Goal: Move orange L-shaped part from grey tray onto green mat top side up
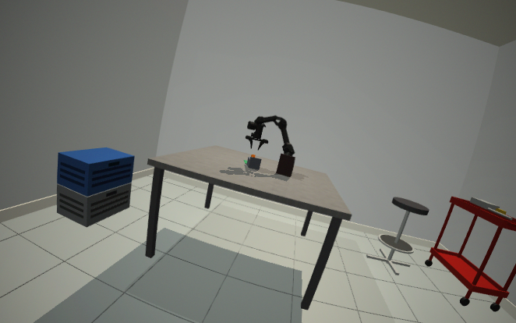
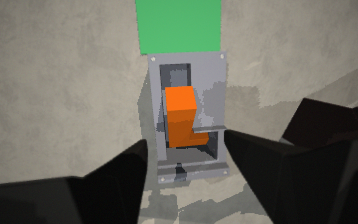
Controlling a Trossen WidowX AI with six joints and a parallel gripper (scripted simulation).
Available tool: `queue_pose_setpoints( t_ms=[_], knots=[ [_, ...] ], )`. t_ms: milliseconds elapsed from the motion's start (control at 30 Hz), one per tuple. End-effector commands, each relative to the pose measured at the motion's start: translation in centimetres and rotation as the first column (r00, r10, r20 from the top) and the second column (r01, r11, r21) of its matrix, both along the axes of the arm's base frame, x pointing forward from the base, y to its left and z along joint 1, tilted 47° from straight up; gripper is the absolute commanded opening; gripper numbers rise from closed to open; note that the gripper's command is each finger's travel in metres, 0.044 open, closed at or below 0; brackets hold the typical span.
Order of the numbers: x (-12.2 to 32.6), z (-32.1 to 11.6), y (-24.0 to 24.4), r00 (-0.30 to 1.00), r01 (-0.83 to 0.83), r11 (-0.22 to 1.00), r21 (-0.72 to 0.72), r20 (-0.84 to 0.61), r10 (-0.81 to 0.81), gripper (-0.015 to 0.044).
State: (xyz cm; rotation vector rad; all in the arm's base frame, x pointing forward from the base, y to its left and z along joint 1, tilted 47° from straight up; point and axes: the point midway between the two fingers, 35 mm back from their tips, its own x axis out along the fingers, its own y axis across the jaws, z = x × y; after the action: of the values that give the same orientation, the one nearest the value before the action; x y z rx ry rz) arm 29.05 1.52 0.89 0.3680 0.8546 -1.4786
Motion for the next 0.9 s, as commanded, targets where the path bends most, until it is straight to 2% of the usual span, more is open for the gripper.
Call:
queue_pose_setpoints(
  t_ms=[0,867],
  knots=[
    [-0.1,-0.6,-0.9,1.0,0.022,1.0,-0.007,0.019,-0.021,0.028],
    [-0.7,-4.0,-4.4,1.0,0.021,1.0,-0.009,0.02,-0.021,0.028]
  ],
)
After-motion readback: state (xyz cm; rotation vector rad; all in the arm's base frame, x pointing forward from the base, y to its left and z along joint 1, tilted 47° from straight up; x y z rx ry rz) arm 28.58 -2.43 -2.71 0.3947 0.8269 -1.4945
